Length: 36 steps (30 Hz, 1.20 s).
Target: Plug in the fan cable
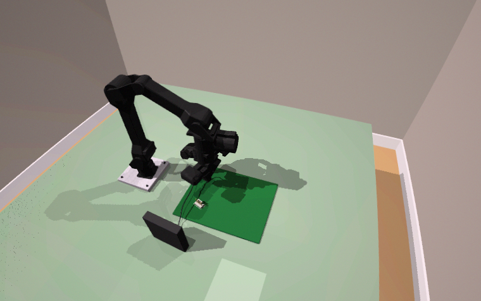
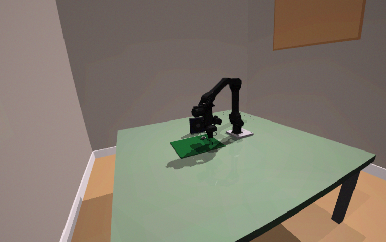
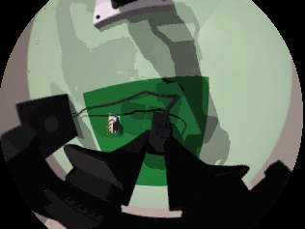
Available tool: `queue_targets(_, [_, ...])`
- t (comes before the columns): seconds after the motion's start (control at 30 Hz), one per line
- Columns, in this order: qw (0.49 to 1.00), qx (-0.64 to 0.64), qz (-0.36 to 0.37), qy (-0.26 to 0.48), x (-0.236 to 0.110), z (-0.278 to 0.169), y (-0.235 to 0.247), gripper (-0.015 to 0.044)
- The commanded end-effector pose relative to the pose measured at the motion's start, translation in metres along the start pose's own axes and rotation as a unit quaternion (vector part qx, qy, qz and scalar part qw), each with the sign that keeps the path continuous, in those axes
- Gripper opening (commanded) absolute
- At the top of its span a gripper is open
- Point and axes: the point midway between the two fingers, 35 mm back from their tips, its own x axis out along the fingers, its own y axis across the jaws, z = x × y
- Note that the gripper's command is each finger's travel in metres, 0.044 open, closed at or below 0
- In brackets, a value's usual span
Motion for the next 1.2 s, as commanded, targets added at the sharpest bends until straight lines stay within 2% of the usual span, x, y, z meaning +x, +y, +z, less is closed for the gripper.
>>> queue_targets(0.0, [1.000, -0.002, -0.006, 0.009, -0.017, -0.002, -0.001, 0.0000])
queue_targets(0.13, [1.000, 0.002, -0.005, 0.009, -0.016, -0.006, 0.007, 0.0000])
queue_targets(0.37, [0.999, 0.038, -0.003, 0.009, -0.015, -0.021, 0.083, 0.0000])
queue_targets(1.17, [0.999, 0.038, -0.003, 0.010, -0.016, -0.032, 0.086, 0.0000])
